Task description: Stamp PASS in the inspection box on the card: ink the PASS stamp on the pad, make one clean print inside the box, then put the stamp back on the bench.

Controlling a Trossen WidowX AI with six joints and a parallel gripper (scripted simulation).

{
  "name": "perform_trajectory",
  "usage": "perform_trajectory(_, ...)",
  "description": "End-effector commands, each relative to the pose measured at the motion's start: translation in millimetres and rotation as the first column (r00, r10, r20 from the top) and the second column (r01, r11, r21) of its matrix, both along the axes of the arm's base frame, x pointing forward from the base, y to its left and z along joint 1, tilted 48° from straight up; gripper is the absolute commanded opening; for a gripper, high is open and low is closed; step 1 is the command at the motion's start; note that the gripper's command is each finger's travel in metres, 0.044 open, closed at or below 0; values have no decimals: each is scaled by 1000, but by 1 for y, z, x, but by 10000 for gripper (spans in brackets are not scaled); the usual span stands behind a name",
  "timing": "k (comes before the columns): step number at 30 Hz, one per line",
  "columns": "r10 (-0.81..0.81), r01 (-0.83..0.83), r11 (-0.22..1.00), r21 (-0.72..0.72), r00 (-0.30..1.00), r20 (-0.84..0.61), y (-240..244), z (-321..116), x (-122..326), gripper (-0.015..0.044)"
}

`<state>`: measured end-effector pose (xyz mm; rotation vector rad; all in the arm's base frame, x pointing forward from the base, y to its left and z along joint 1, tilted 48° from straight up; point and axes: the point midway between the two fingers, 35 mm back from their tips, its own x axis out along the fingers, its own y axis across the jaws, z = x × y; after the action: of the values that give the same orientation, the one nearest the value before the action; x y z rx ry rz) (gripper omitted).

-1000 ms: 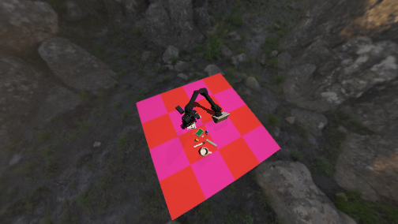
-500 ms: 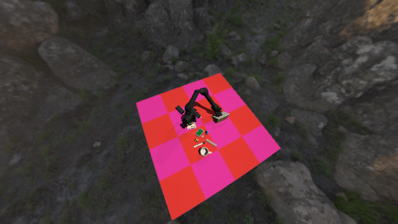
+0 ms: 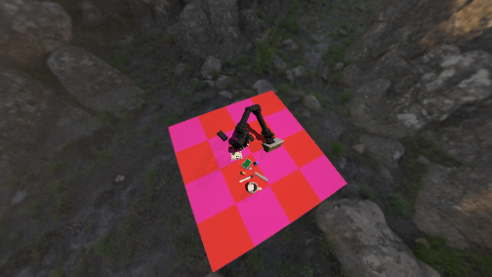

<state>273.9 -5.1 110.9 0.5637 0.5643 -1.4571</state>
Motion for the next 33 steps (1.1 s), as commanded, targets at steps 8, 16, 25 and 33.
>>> perform_trajectory(8,-1,1,1000,0,1000,0,-3,1,-52,0)
perform_trajectory(16,-1,1,1000,1,1000,-1,-6,-2,-55,0)
perform_trajectory(25,0,0,1000,4,1000,0,-17,-12,-54,0)
perform_trajectory(33,0,0,1000,5,1000,0,-26,-21,-55,0)
